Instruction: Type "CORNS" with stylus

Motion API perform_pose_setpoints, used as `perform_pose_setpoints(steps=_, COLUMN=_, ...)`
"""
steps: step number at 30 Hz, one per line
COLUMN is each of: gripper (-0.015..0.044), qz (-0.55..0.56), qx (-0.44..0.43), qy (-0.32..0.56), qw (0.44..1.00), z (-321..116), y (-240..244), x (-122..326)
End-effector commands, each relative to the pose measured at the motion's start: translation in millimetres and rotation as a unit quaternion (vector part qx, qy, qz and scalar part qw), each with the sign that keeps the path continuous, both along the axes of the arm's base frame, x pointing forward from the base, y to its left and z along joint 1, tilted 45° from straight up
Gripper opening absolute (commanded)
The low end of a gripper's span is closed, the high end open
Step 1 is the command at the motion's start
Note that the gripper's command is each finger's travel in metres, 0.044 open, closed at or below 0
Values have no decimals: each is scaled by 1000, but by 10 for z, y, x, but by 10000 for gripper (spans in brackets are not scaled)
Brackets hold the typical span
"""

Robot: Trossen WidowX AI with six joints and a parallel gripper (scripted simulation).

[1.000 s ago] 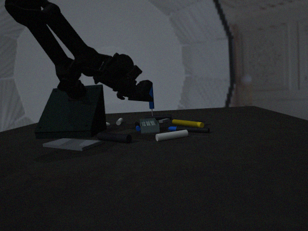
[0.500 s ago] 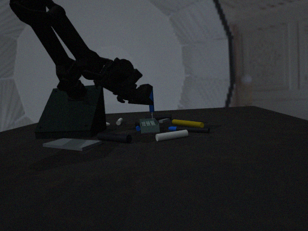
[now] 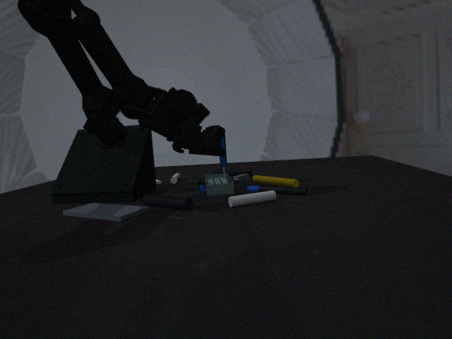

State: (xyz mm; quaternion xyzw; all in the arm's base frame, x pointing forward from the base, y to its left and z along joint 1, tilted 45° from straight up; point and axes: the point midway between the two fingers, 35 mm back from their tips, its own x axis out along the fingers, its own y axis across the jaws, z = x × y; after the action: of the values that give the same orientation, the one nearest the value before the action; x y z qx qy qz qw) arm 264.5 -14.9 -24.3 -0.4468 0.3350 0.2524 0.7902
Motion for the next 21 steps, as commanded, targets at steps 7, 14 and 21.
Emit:
perform_pose_setpoints(steps=7, gripper=81, qz=2, qx=1, qy=4, qw=1000, z=-53, y=-28, x=-6)
perform_pose_setpoints(steps=14, gripper=81, qz=2, qx=1, qy=4, qw=1000, z=-69, y=-44, x=-6)
perform_pose_setpoints(steps=21, gripper=81, qz=2, qx=0, qy=4, qw=1000, z=-83, y=-59, x=-5)
